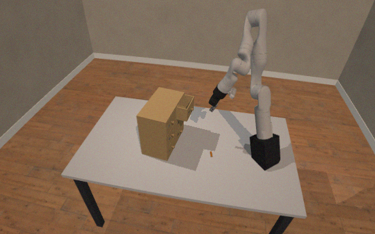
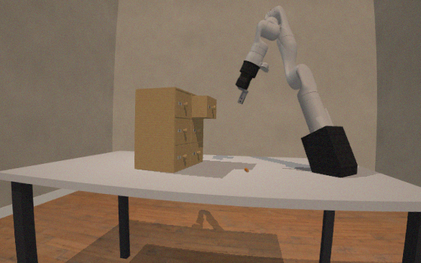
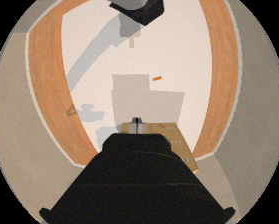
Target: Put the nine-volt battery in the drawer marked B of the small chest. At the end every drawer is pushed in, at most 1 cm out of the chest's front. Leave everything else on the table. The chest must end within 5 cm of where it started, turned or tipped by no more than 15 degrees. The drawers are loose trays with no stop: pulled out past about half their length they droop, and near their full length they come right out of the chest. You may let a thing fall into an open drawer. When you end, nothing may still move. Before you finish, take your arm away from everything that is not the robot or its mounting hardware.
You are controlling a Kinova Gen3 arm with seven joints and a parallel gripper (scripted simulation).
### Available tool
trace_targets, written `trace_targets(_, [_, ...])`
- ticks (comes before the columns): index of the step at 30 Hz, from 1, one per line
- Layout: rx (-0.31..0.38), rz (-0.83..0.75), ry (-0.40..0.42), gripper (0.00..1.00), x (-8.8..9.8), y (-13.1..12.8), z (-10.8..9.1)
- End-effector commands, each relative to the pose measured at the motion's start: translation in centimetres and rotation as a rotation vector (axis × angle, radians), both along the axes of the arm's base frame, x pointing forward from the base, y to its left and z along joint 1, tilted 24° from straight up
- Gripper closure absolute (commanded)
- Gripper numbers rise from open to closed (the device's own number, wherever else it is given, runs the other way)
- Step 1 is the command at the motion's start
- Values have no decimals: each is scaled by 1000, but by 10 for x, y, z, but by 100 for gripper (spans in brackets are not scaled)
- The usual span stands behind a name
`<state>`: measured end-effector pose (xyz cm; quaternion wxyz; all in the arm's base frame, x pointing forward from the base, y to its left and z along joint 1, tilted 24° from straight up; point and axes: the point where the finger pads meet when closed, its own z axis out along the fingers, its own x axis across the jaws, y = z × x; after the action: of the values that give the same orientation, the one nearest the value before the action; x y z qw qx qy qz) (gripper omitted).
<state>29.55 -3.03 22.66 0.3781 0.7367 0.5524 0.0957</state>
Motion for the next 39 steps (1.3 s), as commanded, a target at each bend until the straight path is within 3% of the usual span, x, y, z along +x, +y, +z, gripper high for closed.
trace_targets(1, [0,0,-1,100,1,0,0])
trace_targets(11, [0,0,-1,100,13,-5,1])
trace_targets(26, [0,0,-1,100,56,-23,2])
trace_targets(39, [0,0,-1,100,63,-25,2])
